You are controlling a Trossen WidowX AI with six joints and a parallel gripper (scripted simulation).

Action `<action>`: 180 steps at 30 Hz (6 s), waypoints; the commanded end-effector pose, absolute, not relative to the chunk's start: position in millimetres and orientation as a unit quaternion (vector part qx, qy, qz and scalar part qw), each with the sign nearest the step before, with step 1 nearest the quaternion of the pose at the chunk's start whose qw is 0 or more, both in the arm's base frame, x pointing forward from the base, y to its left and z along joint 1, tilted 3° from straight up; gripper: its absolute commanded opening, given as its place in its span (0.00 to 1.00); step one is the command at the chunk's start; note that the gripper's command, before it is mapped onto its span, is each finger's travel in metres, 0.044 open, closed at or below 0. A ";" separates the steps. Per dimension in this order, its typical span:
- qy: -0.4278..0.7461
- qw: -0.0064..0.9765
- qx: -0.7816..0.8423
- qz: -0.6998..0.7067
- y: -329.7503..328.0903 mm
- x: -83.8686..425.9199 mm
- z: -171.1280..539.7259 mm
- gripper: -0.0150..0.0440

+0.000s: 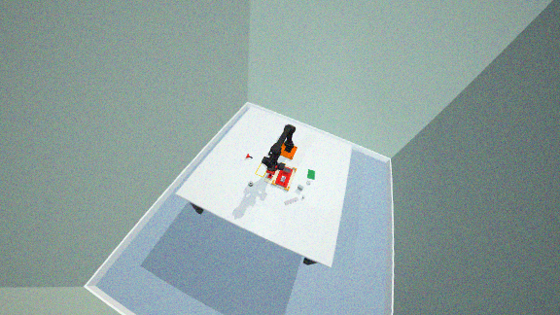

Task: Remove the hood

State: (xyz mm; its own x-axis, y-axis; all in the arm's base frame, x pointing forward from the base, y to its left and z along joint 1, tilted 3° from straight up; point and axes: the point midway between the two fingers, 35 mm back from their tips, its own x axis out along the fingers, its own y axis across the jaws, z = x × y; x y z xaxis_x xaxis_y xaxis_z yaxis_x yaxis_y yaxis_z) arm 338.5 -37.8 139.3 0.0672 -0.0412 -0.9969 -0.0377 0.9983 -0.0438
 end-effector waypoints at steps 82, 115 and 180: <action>0.681 0.732 -0.032 -0.003 -132.1 302.4 100.0 0.25; 0.681 0.732 -0.032 -0.003 -132.7 302.0 73.6 0.25; 0.679 0.733 -0.033 -0.007 -135.0 304.0 51.4 0.39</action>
